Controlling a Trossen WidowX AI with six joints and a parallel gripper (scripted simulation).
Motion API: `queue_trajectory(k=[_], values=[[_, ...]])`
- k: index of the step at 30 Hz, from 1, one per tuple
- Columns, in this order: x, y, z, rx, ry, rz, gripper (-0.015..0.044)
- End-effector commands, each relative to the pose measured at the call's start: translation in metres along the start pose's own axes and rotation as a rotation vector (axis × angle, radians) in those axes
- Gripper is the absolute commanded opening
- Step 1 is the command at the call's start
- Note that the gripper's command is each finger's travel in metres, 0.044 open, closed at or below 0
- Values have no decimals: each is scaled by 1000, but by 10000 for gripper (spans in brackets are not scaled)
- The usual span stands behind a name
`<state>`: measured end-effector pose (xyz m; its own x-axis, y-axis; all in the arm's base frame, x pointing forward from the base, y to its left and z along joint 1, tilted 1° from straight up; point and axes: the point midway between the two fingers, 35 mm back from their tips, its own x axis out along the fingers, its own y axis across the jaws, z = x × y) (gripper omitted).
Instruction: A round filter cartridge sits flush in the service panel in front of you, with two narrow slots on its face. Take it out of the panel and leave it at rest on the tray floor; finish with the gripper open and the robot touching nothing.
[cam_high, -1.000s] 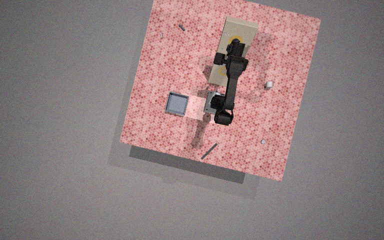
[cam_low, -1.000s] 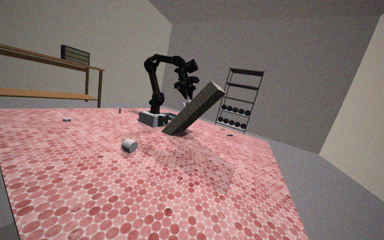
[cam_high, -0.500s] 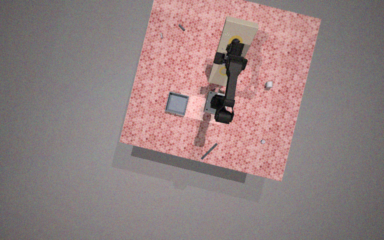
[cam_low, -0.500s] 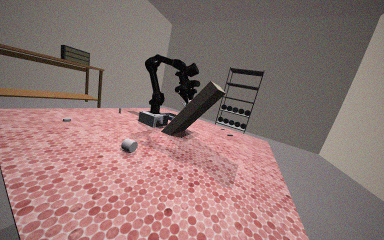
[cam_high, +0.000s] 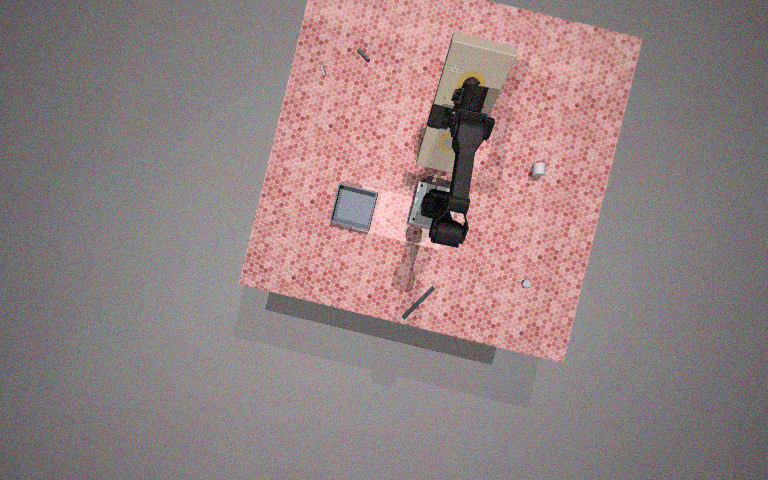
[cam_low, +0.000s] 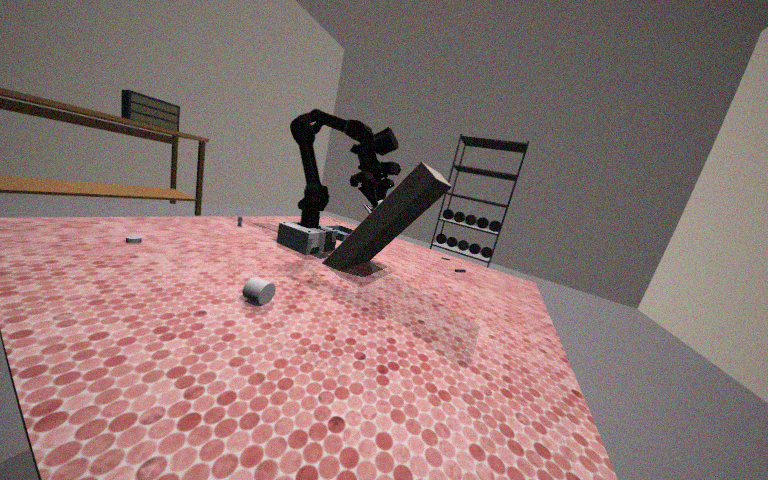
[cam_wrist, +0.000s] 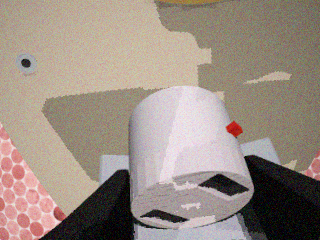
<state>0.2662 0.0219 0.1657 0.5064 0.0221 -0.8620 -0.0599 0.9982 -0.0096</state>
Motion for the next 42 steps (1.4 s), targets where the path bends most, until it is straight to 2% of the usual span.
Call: queue_trajectory(k=[1,5,14,32,42], values=[[0,0,0,0,1,1,101],[-4,0,8,0,0,1,0],[-14,0,24,0,-1,0,0],[-101,0,28,0,3,0,0],[-95,27,31,3,13,3,0]])
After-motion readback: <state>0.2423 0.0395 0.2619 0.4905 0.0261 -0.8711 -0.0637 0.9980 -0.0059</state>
